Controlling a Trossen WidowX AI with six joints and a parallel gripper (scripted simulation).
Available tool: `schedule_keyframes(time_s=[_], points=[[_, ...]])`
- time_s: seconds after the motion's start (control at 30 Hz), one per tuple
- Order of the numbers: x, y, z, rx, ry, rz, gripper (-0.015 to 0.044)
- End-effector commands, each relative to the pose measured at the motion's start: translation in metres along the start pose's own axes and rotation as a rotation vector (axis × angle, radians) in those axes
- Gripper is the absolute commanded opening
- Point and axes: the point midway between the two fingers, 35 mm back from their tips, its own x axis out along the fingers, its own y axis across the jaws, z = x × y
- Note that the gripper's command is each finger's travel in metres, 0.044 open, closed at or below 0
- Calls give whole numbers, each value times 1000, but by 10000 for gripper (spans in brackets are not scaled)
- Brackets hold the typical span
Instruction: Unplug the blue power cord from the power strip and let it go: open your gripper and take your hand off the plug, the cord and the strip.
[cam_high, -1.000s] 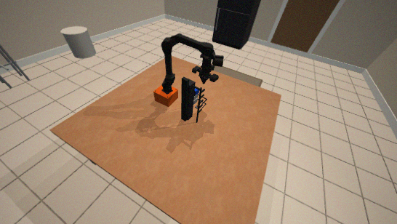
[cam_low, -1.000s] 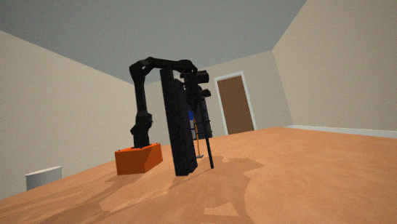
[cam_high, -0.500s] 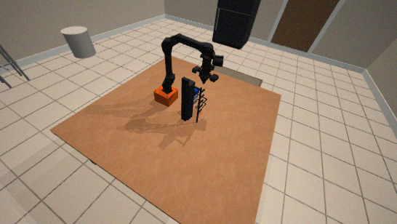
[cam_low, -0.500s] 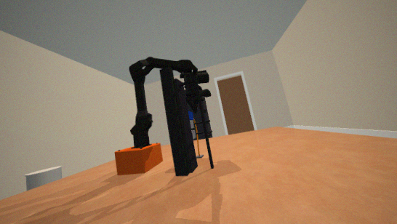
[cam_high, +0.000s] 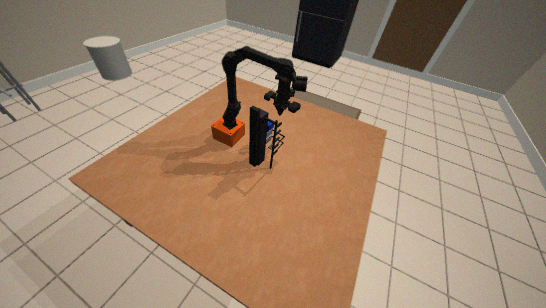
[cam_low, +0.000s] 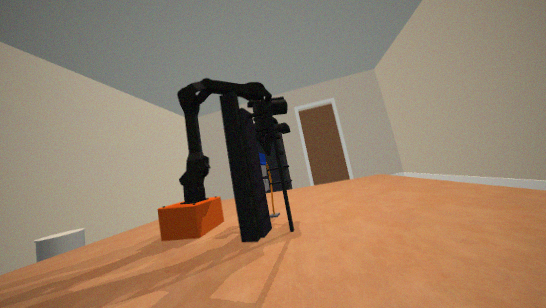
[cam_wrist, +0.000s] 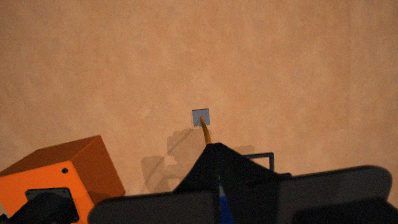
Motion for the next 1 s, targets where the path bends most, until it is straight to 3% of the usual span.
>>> schedule_keyframes(time_s=[0.0, 0.2, 0.97], points=[[0, 0, -1, 4, 3, -2, 0], [0, 0, 0, 0, 0, 0, 157], [-8, 0, -3, 4, 3, -2, 160]])
